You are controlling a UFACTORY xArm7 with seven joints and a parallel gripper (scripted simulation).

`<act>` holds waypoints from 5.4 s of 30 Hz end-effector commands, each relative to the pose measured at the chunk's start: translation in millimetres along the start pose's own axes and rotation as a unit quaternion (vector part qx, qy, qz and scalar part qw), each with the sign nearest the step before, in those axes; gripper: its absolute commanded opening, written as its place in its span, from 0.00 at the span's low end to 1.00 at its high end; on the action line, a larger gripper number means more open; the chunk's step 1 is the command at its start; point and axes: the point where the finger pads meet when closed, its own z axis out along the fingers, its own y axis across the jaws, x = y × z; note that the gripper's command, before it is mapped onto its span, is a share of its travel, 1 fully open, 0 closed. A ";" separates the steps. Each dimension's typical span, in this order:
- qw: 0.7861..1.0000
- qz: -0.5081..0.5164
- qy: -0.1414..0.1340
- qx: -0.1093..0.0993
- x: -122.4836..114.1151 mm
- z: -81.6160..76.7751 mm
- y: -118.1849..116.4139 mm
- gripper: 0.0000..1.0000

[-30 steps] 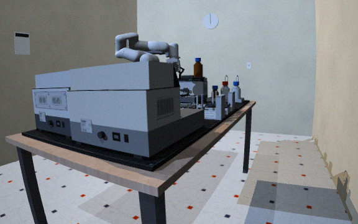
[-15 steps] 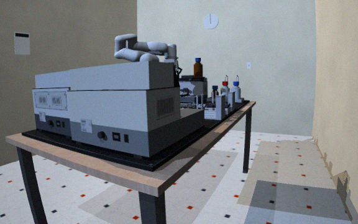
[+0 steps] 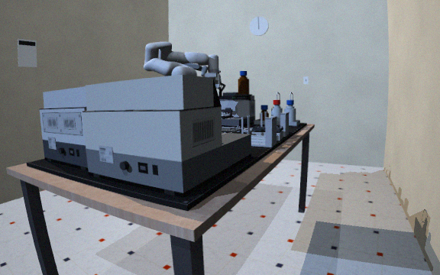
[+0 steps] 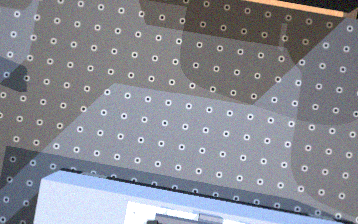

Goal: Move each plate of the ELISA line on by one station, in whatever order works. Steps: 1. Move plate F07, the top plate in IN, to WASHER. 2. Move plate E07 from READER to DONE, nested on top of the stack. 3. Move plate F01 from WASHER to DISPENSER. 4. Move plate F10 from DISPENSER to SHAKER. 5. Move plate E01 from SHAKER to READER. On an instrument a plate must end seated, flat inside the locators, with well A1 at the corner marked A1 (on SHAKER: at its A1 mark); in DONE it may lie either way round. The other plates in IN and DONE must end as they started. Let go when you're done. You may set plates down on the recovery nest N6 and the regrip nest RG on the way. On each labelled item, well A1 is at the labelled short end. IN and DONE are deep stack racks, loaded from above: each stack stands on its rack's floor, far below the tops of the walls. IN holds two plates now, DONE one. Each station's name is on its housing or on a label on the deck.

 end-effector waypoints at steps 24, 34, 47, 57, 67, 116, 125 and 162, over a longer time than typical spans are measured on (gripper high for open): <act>0.997 0.084 -0.001 0.001 -77.1 -1.5 -10.7 1.00; 0.997 0.084 -0.001 0.001 -110.1 -1.6 -15.2 1.00; 0.997 0.084 -0.002 0.001 -119.5 -1.7 -16.5 1.00; 0.997 0.084 -0.001 0.001 -119.5 -1.7 -16.5 1.00; 0.997 0.084 -0.001 0.001 -119.5 -1.7 -16.5 1.00; 0.996 0.084 -0.002 0.001 -119.7 37.0 -16.5 1.00; 0.996 0.084 -0.002 0.001 -119.7 46.3 -16.5 1.00; 0.996 0.084 -0.002 0.001 -119.8 90.3 -16.6 1.00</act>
